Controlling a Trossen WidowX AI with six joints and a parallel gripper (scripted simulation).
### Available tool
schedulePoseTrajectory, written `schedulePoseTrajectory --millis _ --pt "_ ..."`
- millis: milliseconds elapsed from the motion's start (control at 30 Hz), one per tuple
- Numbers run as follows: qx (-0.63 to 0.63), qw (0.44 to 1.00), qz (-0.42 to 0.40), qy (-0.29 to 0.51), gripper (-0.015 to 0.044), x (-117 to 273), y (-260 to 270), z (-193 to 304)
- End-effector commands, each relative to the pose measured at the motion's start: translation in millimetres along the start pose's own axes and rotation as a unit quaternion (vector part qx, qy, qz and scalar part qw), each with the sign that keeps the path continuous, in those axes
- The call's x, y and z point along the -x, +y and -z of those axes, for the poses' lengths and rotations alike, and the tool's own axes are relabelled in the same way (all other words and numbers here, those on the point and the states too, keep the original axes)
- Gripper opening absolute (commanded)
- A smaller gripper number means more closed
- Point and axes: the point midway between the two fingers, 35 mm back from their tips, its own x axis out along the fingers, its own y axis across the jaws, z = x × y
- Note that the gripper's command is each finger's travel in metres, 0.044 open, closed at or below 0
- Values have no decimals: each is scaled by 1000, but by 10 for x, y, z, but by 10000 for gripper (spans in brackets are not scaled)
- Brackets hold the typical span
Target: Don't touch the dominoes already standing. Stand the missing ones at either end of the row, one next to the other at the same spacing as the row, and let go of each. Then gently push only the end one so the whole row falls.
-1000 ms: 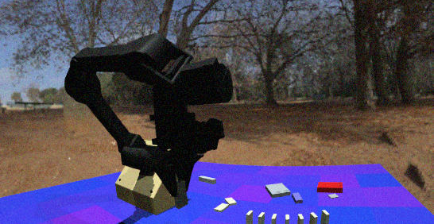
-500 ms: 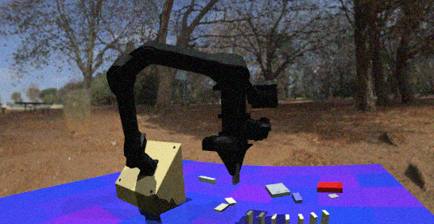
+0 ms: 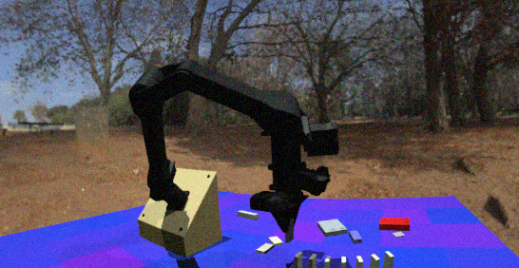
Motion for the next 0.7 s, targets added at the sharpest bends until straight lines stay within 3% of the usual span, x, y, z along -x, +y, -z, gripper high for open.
schedulePoseTrajectory --millis 0,300,667 --pt "6 1000 5 0 107 -281 -4 15" --pt "4 1000 9 1 107 -743 -51 78" --pt "4 1000 9 1 107 -751 -52 80"
